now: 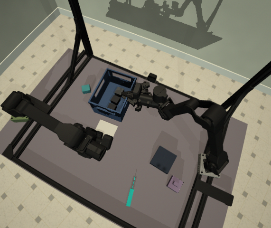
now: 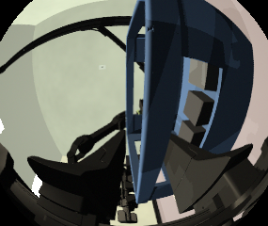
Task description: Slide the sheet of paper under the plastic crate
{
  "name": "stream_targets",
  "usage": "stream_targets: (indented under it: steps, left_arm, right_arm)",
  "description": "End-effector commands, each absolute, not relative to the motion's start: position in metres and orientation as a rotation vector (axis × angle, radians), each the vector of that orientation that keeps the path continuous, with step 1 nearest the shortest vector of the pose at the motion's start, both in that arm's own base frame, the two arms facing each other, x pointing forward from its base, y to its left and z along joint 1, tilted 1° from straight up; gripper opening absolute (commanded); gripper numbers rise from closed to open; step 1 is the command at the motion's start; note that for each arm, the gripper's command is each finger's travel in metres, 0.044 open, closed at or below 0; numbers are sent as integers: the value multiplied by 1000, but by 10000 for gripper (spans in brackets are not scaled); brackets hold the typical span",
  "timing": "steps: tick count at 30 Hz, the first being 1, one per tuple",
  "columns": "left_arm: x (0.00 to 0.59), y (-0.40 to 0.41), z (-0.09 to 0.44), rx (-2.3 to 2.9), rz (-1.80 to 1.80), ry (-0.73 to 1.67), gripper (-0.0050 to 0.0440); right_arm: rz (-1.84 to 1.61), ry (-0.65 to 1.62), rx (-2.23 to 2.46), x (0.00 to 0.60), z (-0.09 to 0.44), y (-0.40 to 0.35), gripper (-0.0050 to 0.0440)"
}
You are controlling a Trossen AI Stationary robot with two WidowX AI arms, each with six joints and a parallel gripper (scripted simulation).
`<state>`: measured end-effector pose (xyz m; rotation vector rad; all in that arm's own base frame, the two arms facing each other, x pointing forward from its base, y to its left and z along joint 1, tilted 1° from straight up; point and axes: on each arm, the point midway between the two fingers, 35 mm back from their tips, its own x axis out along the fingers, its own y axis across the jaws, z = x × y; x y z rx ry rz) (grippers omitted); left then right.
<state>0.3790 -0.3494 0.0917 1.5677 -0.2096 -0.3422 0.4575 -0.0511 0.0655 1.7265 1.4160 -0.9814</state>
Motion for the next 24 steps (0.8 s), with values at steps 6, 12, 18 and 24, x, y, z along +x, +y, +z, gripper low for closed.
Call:
stream_targets:
  steps: [6, 12, 18, 24]
  left_arm:
    - [379, -349, 92, 1567, -342, -210, 6]
    - [379, -349, 92, 1567, -342, -210, 6]
    - [379, -349, 92, 1567, -342, -210, 6]
    - [379, -349, 92, 1567, -342, -210, 6]
  right_arm:
    - [-984, 1417, 1732, 458, 65, -51, 60]
    - [-984, 1417, 1732, 458, 65, -51, 60]
    - [-984, 1417, 1732, 458, 65, -51, 60]
    - [-984, 1417, 1732, 458, 65, -51, 60]
